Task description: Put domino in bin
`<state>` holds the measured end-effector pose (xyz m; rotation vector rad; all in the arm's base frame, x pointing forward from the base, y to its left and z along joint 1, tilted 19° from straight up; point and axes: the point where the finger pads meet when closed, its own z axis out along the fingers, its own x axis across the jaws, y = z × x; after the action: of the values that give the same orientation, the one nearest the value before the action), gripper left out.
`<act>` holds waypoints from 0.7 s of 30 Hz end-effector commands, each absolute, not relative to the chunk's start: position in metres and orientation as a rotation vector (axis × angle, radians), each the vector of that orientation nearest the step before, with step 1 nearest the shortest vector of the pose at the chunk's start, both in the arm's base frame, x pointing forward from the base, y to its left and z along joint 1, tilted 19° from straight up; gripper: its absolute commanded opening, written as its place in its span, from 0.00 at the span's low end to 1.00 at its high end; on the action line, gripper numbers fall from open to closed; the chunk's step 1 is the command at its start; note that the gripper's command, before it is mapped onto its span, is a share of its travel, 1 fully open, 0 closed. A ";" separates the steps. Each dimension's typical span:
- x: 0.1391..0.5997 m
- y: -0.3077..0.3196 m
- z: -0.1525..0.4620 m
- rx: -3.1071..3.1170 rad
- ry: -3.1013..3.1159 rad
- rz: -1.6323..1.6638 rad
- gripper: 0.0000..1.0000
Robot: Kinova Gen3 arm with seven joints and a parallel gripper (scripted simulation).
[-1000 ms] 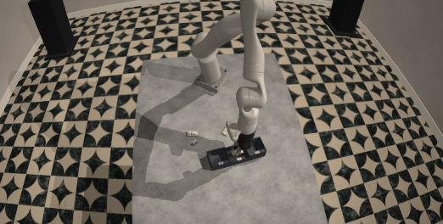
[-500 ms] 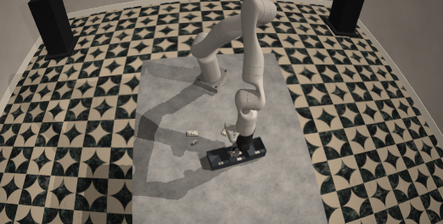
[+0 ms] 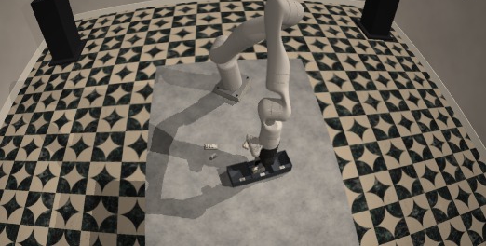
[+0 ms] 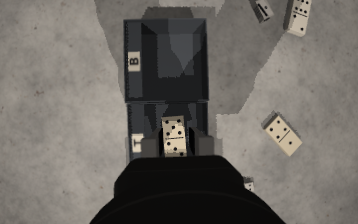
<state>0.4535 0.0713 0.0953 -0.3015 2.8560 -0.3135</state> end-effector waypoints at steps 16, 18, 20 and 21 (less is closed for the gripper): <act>0.451 0.074 0.107 -0.302 2.855 -0.313 0.65; 0.450 0.074 0.110 -0.302 2.855 -0.313 0.65; 0.449 0.075 0.111 -0.302 2.855 -0.313 0.65; 0.449 0.075 0.111 -0.302 2.855 -0.313 0.65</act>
<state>0.4493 0.0710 0.1092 -0.2945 2.8588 -0.3190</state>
